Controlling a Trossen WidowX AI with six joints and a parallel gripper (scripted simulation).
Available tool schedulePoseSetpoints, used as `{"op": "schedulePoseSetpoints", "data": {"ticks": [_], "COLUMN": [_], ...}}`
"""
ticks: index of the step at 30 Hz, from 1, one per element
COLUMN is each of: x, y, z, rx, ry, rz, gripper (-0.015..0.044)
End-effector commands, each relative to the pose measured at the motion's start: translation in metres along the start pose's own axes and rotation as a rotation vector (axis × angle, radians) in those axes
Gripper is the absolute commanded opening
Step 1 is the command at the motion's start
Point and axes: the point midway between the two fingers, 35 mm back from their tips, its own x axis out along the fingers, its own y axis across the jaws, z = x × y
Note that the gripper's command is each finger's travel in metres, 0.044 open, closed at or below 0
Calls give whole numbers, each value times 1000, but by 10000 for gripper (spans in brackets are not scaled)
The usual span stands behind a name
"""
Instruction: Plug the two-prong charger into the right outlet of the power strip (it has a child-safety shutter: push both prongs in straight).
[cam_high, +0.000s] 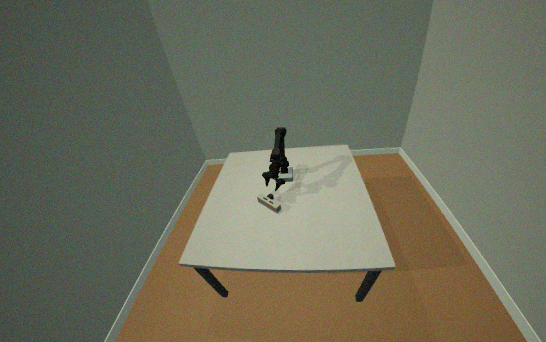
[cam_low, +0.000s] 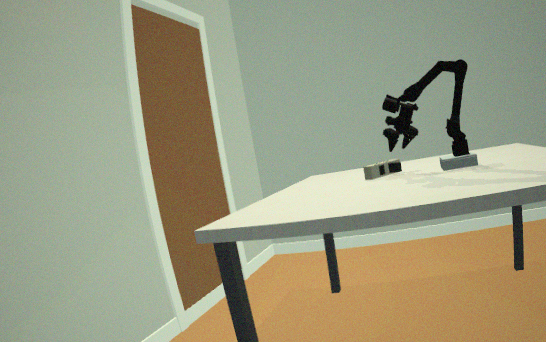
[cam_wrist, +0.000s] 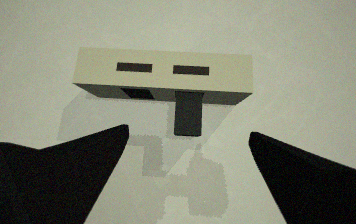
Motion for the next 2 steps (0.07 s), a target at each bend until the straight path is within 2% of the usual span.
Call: {"op": "schedulePoseSetpoints", "data": {"ticks": [1,2], "x": [1,1], "y": [-1,-1], "z": [-1,-1], "rx": [5,5], "ry": [0,0], "rz": [-5,-5], "gripper": [440,440]}}
